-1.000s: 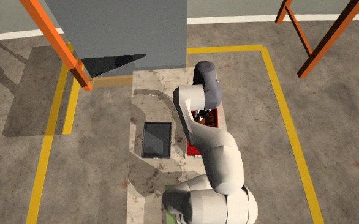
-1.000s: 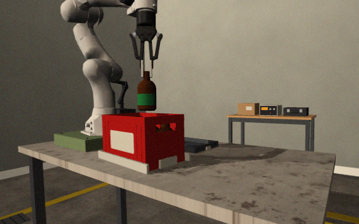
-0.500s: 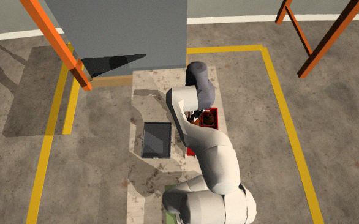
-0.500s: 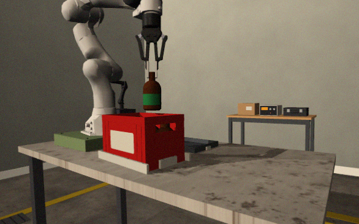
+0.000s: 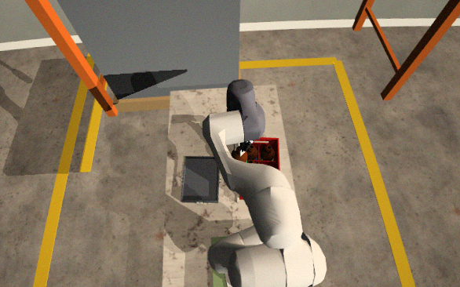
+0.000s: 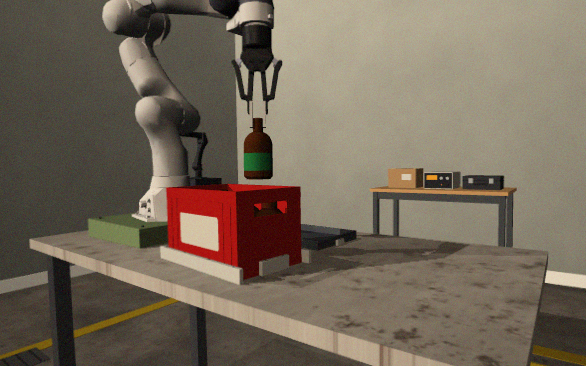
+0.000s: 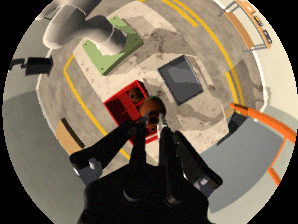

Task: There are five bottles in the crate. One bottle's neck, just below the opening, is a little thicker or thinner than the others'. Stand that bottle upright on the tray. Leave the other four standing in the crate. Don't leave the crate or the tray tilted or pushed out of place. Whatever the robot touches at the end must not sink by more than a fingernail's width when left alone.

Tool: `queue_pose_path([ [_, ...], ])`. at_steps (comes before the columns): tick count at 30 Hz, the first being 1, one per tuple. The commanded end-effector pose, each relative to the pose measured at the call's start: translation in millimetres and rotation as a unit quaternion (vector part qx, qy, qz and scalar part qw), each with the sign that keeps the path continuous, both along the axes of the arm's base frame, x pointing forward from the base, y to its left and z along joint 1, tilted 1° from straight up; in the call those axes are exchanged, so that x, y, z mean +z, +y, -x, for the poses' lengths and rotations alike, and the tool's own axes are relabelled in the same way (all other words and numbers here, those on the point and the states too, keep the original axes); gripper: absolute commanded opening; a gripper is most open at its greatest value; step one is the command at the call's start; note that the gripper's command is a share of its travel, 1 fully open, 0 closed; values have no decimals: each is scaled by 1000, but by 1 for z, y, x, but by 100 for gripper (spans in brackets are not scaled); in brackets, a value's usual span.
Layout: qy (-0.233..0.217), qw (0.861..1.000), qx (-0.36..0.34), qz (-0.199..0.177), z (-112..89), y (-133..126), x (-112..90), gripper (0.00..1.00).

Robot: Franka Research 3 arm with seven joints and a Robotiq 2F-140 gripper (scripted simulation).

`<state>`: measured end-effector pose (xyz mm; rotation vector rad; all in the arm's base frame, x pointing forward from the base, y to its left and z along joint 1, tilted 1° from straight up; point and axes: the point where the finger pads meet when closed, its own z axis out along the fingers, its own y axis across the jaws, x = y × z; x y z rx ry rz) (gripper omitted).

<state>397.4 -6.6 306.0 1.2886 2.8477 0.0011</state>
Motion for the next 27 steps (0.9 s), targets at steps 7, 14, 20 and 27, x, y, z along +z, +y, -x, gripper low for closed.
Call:
queue_pose_path([
  [7,-3,1000,-13,-2,-1,30,1,10],
  [14,-3,1000,-13,-2,-1,45,1,10],
  [20,-3,1000,-13,-2,-1,64,1,10],
  [27,-3,1000,-13,-2,0,86,0,10],
])
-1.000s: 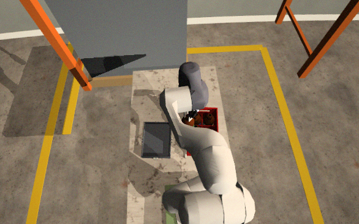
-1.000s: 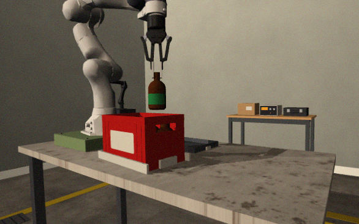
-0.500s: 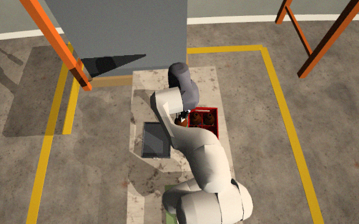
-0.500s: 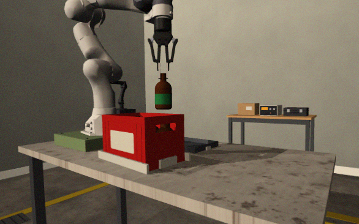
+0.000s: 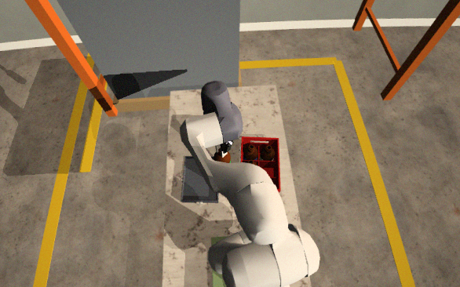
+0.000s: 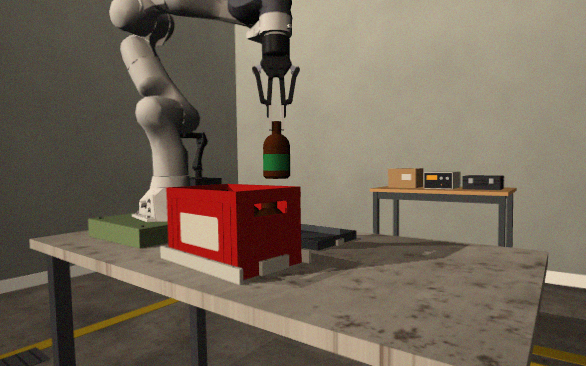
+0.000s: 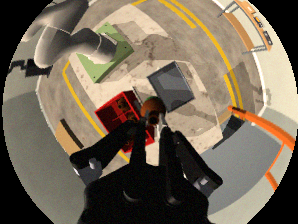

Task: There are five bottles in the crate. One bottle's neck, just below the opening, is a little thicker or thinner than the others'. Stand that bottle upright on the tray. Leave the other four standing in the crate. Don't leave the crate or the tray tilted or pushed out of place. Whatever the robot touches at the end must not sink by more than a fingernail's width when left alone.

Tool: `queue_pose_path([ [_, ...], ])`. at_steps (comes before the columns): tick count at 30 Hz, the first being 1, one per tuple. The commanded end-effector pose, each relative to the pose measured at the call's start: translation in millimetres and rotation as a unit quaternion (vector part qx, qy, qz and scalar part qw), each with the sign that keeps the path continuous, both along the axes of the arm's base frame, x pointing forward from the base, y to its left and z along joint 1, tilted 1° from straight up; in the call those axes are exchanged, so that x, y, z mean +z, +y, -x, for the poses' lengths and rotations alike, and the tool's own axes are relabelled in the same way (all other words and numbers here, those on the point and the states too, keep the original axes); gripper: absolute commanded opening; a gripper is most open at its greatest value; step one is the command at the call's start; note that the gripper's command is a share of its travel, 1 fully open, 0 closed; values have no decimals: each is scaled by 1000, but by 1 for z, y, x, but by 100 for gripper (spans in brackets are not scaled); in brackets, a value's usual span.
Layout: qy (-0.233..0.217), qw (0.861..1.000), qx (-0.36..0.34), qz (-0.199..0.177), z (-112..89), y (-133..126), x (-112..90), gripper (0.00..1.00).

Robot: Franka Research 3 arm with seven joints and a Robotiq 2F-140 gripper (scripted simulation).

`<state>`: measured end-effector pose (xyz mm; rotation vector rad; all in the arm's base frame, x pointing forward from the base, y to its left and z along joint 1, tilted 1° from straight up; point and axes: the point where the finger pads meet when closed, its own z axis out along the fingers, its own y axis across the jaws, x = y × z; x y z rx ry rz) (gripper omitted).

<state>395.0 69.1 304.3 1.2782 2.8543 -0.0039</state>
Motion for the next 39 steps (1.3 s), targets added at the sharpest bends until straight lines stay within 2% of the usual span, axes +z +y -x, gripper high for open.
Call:
queue_pose_path([
  [1,-4,1000,-17,-3,-2,11,2,10],
  [17,-4,1000,-17,-3,-2,57,2,10],
  [39,-4,1000,-17,-3,-1,98,2,10],
])
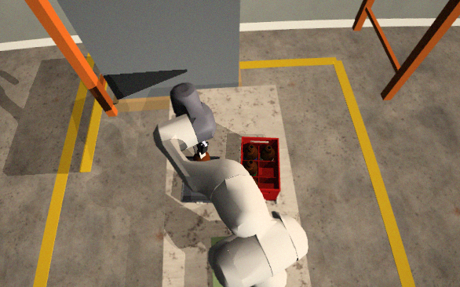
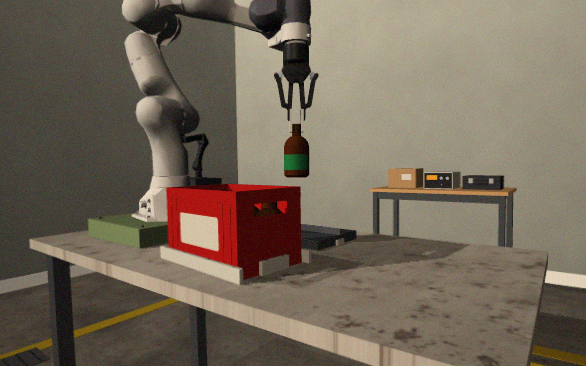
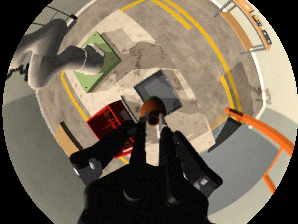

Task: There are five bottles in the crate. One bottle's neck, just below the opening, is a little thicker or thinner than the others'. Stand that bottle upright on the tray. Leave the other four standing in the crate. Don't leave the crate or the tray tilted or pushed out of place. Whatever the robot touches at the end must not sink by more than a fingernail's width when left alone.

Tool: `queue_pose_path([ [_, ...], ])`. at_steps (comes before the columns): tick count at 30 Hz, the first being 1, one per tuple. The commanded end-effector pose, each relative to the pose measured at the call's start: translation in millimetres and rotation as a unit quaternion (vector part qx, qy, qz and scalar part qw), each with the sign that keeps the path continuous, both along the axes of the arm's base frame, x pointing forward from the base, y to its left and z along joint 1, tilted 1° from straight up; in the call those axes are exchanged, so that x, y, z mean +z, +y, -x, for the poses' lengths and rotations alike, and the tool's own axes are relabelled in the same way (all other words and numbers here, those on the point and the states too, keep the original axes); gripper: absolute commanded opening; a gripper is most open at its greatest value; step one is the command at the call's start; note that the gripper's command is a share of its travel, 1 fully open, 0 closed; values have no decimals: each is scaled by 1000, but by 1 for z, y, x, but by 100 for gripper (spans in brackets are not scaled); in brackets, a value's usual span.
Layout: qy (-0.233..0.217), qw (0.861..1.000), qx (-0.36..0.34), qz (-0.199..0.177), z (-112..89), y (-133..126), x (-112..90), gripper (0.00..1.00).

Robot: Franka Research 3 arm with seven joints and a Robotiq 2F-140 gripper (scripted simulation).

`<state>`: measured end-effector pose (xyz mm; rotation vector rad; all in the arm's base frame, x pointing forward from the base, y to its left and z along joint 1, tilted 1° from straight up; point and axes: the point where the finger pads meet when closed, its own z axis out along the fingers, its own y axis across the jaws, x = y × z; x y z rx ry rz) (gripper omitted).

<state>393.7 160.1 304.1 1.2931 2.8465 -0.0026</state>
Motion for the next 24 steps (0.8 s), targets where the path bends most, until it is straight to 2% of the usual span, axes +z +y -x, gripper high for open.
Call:
queue_pose_path([
  [1,-3,1000,-12,-3,-2,9,2,10],
  [24,-3,1000,-12,-3,-2,22,2,10],
])
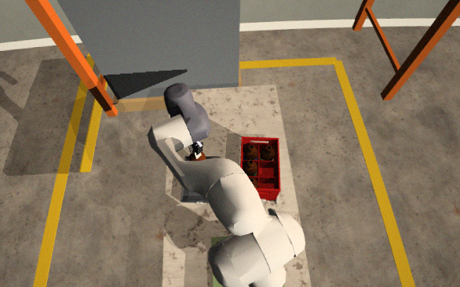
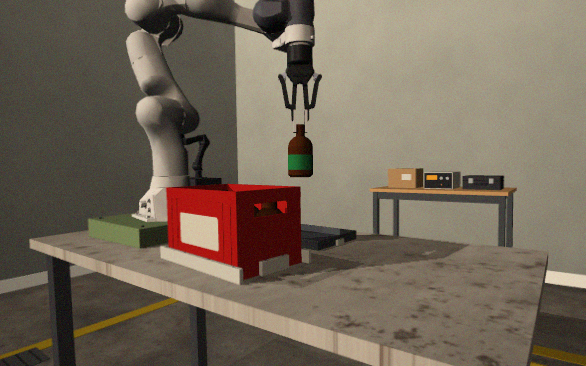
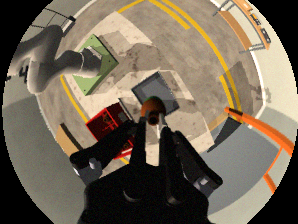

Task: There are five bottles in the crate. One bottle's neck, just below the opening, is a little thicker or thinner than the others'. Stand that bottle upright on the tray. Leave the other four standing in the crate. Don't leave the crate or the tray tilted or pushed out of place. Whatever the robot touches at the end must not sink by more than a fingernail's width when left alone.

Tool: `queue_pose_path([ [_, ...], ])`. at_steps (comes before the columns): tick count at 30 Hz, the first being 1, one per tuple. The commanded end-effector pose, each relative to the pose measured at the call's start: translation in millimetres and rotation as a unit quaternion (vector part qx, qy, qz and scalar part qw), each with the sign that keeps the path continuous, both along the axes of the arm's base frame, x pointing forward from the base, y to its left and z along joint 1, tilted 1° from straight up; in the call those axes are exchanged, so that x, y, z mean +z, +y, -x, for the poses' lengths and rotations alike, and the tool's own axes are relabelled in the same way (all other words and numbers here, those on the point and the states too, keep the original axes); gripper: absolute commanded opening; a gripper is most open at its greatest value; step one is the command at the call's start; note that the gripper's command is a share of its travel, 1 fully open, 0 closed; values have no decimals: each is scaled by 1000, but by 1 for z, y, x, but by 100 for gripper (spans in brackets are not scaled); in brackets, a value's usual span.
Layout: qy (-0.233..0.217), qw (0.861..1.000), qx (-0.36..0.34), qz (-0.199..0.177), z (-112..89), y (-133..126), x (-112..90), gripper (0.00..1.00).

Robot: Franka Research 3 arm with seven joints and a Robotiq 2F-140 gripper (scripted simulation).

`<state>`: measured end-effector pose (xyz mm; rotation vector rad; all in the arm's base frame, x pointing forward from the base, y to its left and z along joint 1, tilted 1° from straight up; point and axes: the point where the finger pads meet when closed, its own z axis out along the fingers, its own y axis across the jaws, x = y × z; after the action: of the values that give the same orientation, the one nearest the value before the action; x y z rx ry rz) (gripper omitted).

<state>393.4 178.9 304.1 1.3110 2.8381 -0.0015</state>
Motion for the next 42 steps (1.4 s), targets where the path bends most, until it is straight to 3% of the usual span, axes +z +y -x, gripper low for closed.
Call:
queue_pose_path([
  [1,-3,1000,-5,-3,-2,4,2,10],
  [42,-3,1000,-5,-3,-2,12,2,10],
])
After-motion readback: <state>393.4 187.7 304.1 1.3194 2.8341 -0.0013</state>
